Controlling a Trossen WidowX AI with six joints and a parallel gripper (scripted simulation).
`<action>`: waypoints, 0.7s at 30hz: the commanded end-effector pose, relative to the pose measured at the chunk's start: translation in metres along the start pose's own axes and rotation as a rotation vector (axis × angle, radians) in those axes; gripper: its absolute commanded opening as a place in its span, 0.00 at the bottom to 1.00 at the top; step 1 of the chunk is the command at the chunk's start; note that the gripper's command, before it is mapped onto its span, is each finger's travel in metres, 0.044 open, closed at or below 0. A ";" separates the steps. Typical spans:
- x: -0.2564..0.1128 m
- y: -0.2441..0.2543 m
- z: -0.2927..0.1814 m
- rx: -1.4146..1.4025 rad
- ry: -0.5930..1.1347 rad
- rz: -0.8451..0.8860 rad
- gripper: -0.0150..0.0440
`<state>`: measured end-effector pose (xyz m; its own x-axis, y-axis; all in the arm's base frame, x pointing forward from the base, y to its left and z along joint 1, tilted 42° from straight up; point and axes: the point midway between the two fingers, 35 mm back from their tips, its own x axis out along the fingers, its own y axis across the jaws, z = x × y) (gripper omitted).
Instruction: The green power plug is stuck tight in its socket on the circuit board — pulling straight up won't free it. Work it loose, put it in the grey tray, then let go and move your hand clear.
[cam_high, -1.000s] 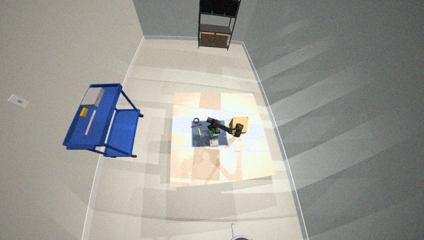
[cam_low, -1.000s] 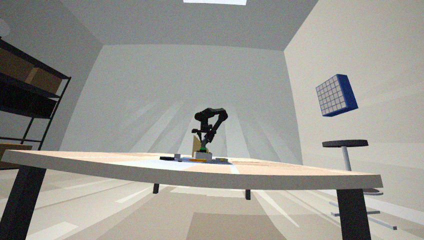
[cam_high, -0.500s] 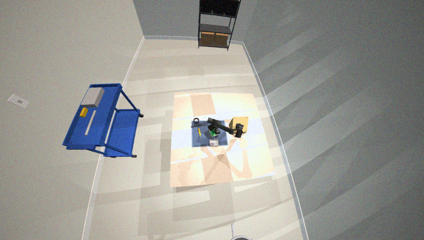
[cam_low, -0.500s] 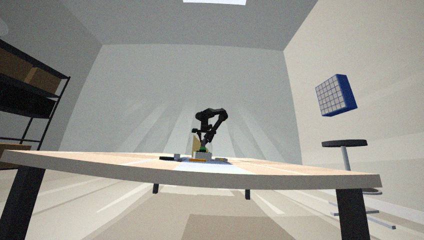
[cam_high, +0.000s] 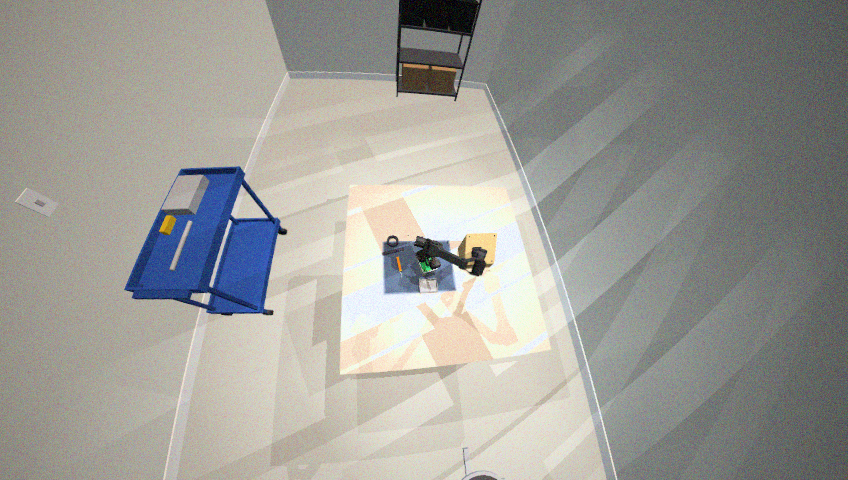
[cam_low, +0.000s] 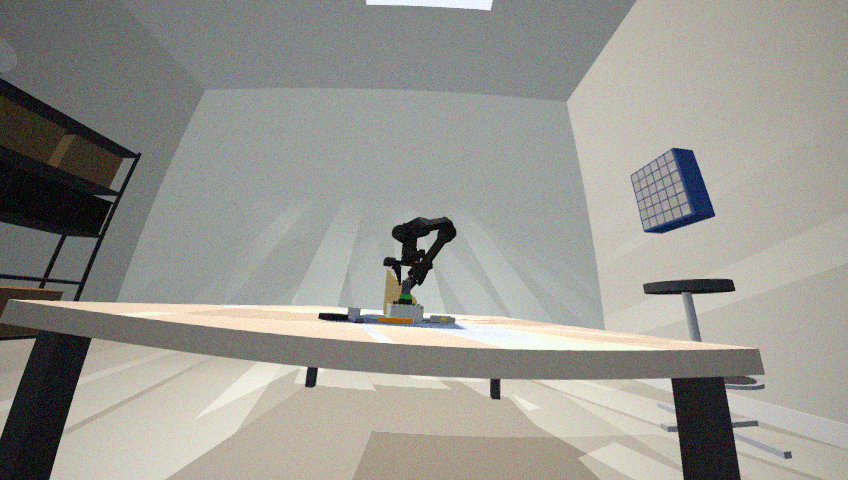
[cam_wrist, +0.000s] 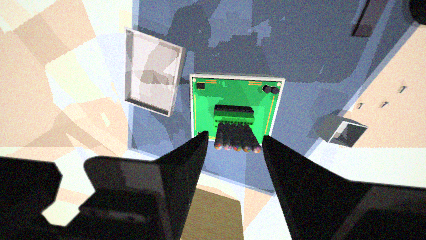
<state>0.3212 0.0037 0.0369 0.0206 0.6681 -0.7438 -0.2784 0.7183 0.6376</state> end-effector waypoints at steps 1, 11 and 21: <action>0.004 0.000 0.000 0.005 0.000 0.000 0.68; 0.017 0.000 0.000 0.005 0.000 0.001 0.68; 0.017 0.000 0.000 0.005 0.000 0.001 0.41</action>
<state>0.3215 0.0144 0.0251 0.0206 0.6673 -0.7445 -0.2790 0.7189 0.6366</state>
